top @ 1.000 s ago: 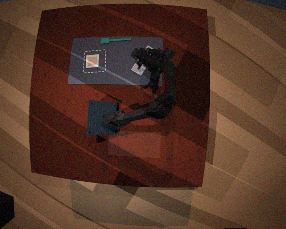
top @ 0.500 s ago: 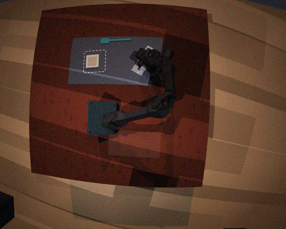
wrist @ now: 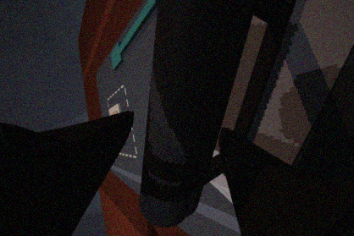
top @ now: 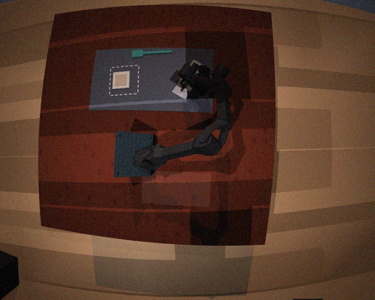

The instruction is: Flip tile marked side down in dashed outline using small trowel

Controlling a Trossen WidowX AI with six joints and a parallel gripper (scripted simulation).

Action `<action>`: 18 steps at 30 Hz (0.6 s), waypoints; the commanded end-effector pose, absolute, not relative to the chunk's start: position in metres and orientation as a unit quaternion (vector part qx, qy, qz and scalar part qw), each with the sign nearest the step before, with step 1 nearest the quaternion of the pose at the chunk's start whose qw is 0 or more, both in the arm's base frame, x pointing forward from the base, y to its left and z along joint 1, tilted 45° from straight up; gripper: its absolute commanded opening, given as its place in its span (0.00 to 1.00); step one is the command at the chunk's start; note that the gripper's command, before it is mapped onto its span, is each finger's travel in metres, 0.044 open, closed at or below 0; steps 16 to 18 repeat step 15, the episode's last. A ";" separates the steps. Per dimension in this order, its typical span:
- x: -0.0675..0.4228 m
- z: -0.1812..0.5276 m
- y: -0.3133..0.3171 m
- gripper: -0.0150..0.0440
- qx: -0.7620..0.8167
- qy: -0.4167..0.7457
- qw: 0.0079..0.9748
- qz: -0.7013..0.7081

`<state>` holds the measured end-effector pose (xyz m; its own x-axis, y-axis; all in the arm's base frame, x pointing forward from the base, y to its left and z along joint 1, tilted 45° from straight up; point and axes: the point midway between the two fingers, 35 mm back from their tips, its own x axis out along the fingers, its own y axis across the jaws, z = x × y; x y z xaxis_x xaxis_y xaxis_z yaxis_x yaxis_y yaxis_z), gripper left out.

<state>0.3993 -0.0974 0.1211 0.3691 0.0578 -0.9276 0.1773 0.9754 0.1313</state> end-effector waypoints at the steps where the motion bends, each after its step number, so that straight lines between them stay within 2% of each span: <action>1: 0.392 0.150 -0.100 0.76 0.103 0.552 0.827 -0.037; 7: 0.381 0.171 -0.099 0.76 0.103 0.552 0.827 -0.038; 14: 0.324 0.207 -0.028 0.76 0.105 0.552 0.826 -0.038; 18: 0.319 0.209 -0.023 0.76 0.106 0.552 0.826 -0.038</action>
